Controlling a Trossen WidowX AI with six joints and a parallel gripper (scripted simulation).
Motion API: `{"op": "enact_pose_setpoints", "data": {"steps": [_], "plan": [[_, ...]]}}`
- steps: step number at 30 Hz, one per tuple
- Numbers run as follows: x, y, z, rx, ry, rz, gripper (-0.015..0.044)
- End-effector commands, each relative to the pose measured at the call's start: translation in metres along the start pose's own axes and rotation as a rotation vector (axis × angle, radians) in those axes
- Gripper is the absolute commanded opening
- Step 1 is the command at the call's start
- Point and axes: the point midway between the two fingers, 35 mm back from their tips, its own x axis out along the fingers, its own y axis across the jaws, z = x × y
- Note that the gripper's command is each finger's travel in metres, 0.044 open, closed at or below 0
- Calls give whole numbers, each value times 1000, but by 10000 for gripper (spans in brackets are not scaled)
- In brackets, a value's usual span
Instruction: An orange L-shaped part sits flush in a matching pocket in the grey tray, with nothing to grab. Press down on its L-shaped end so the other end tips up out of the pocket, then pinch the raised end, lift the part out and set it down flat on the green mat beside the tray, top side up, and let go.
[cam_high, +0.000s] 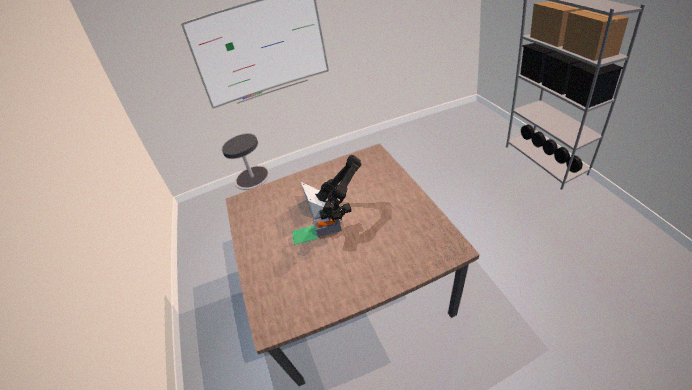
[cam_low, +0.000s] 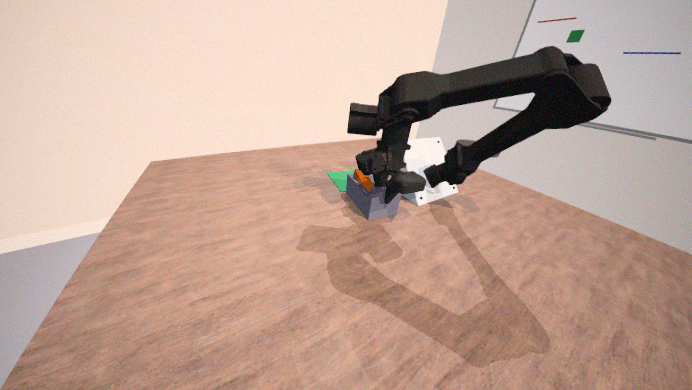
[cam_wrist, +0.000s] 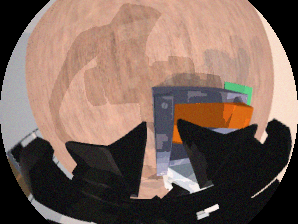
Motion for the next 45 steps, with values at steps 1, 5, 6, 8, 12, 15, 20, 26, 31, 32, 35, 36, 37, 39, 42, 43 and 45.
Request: {"op": "enact_pose_setpoints", "data": {"steps": [1,5,6,8,12,15,20,26,31,32,35,36,37,39,42,43,45], "plan": [[8,-1,-1,7,1,0,180],[14,0,-2,7,1,1,180],[16,0,-2,7,1,1,180],[17,0,-2,7,1,1,180],[17,0,-2,7,1,1,180],[17,0,-2,7,1,1,180],[15,0,-1,1,0,2,180],[9,6,-1,4,1,2,180],[3,12,-2,7,2,1,180],[3,12,-2,7,2,1,180],[-3,10,0,7,1,-2,180],[-9,9,1,8,0,-3,180],[-18,8,2,8,0,-6,180],[-41,4,3,10,-1,-9,180],[-76,0,1,10,1,-7,180],[-86,-1,0,9,2,-5,180],[-93,-1,-2,9,3,-3,180]]}}
